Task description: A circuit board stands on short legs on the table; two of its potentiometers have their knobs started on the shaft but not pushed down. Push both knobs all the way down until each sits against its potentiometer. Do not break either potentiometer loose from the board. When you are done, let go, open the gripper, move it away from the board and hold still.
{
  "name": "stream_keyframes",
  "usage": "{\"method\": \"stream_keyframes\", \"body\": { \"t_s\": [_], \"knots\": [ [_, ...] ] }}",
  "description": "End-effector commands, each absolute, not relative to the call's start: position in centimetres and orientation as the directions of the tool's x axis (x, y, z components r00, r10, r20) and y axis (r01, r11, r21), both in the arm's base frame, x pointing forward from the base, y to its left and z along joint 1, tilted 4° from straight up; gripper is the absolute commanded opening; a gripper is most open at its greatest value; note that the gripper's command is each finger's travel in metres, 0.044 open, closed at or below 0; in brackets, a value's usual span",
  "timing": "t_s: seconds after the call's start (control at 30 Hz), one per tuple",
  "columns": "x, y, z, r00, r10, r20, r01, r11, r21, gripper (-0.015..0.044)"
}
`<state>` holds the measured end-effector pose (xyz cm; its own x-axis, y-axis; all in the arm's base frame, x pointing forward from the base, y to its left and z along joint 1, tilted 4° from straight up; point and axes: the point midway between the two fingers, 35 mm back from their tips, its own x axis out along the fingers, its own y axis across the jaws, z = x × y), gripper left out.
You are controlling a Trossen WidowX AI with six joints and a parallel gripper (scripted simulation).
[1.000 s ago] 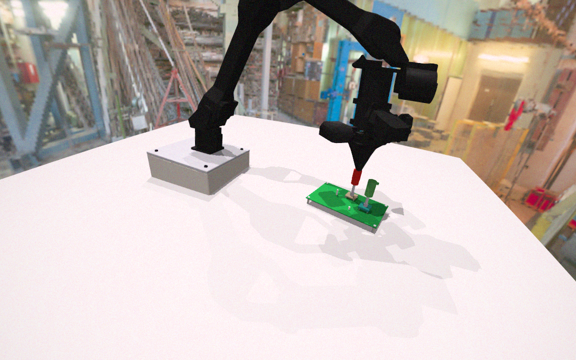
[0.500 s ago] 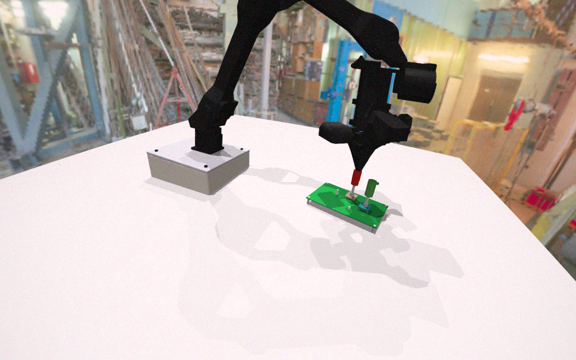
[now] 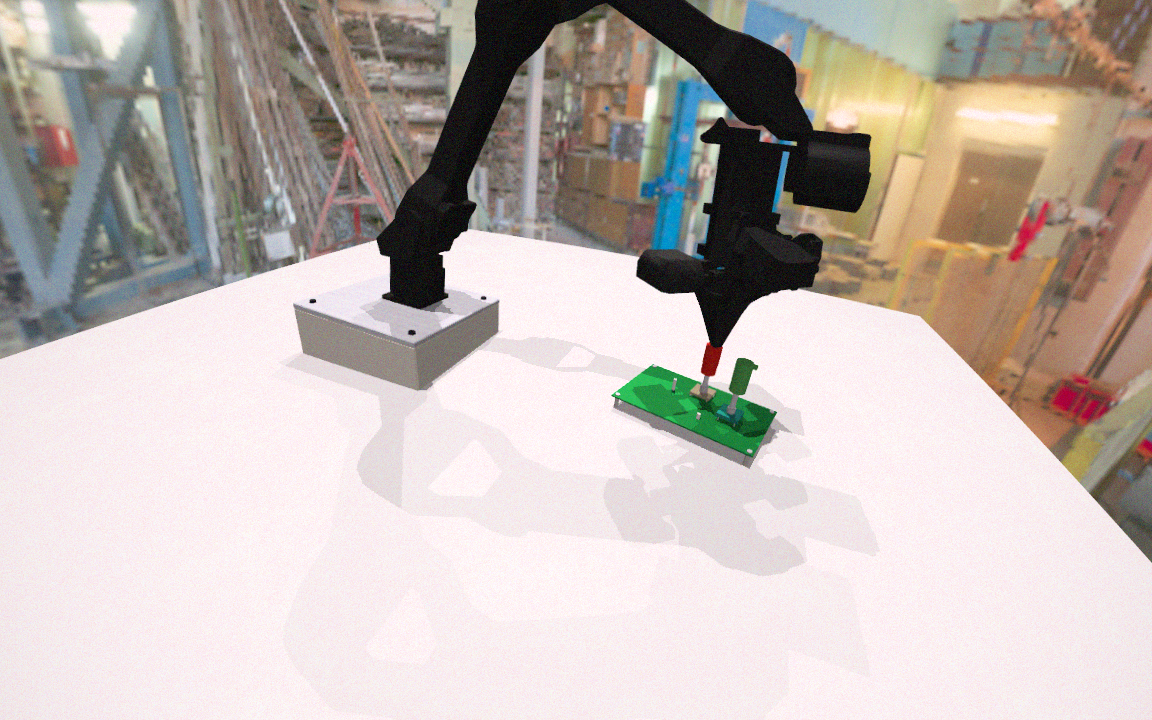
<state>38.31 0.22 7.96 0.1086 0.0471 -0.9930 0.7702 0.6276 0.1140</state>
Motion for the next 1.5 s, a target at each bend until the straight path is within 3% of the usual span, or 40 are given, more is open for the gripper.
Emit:
{"method": "stream_keyframes", "body": {
  "t_s": [0.0, 1.47],
  "knots": [
    [38.69, 0.45, 5.66, 0.088, 0.053, -0.995, 0.772, 0.627, 0.102, 0.0000],
    [38.76, 0.49, 4.87, 0.088, 0.053, -0.995, 0.772, 0.627, 0.102, 0.0000]
  ]
}}
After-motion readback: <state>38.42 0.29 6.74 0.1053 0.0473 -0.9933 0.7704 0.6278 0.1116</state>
